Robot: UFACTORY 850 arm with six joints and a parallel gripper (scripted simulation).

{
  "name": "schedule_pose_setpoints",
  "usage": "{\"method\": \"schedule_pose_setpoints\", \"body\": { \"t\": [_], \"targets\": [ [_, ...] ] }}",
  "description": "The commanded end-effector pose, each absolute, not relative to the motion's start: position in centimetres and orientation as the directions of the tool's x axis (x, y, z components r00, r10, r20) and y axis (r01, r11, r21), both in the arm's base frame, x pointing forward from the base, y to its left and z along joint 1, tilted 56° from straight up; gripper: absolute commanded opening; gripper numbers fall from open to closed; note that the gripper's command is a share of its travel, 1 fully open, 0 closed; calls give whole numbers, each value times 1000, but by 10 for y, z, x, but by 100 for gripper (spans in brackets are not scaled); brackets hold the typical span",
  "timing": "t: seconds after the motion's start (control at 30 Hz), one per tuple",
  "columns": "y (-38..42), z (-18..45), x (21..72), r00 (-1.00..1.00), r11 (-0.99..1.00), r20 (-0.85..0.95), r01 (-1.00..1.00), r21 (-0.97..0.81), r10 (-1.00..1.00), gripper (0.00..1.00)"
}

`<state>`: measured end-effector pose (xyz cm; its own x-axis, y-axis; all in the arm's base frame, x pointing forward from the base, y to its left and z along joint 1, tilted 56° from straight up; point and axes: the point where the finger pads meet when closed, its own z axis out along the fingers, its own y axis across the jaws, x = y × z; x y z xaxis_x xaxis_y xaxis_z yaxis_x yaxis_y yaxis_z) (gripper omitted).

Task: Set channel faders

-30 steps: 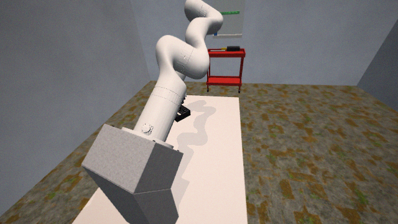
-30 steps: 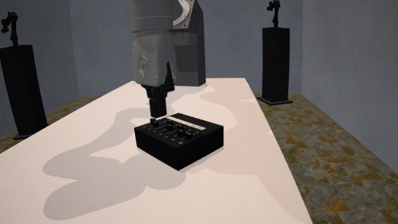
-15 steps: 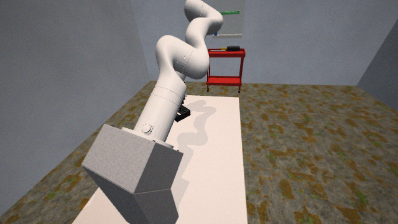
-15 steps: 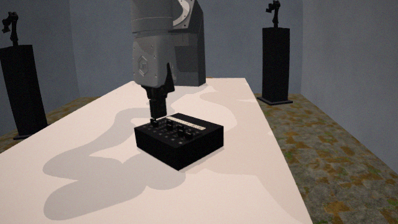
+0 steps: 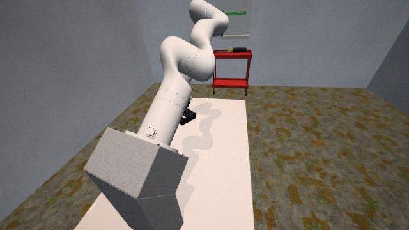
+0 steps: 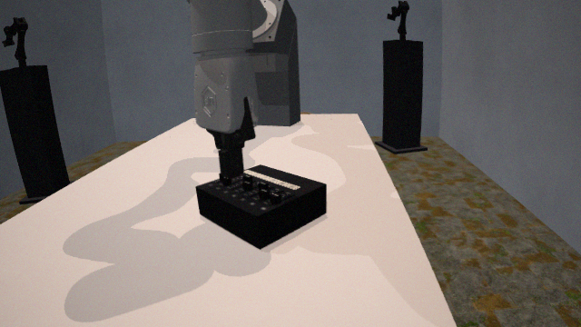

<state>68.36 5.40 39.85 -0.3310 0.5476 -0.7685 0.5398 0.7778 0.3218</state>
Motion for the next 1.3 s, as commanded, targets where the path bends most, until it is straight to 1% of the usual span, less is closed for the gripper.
{"method": "schedule_pose_setpoints", "body": {
  "t": [0.0, 1.27],
  "targets": [
    [53, 397, 687, -330, 778, -769, 539, 323, 548, 0],
    [49, 390, 696, -330, 778, -769, 539, 323, 548, 0]
  ]
}}
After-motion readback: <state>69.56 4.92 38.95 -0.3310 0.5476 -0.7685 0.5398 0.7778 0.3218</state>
